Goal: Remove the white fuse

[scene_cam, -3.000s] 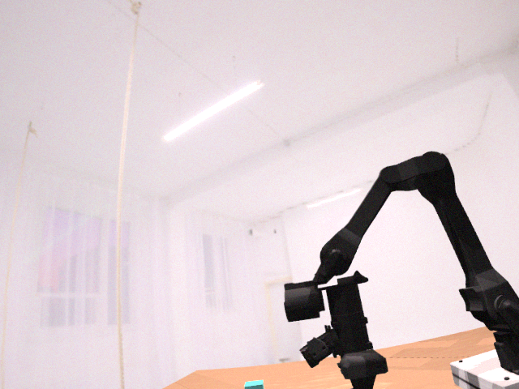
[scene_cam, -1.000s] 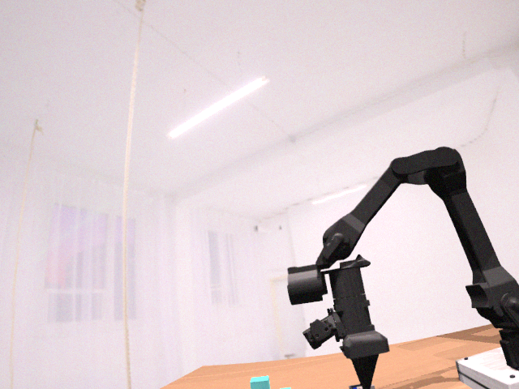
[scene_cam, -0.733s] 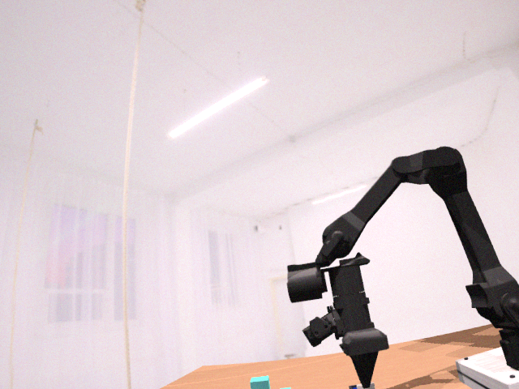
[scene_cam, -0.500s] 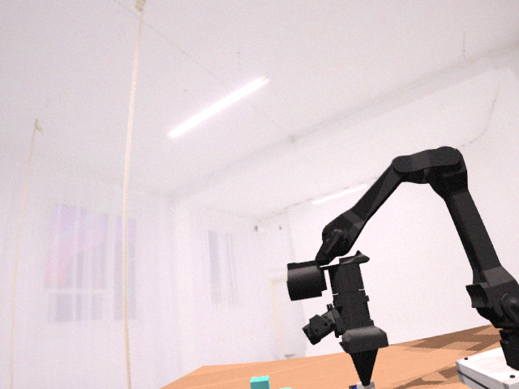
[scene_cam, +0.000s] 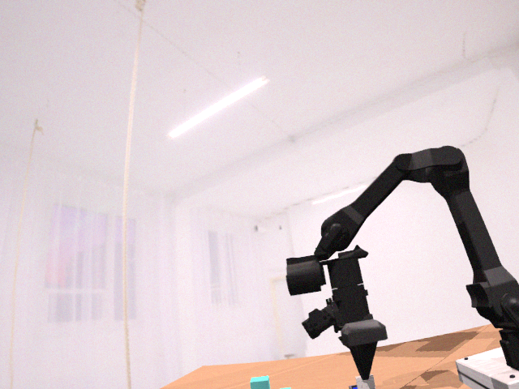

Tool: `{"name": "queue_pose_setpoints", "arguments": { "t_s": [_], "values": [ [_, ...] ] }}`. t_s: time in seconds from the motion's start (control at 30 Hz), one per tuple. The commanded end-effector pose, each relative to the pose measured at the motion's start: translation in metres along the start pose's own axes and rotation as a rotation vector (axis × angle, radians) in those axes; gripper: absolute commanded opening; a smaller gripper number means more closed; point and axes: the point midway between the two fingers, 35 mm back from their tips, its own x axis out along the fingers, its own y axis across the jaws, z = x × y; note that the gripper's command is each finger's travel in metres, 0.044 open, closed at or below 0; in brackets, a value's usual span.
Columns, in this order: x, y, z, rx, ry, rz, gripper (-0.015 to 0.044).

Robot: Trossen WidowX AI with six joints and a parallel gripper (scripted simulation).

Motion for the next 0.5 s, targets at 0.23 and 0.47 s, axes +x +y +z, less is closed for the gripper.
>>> {"name": "queue_pose_setpoints", "arguments": {
  "t_s": [0.23, 0.47],
  "values": [
    [-0.017, 0.000, 0.000, -0.001, -0.001, 0.002, 0.0000],
    [-0.019, 0.012, 0.004, -0.001, -0.001, 0.004, 0.0000]
  ]
}}
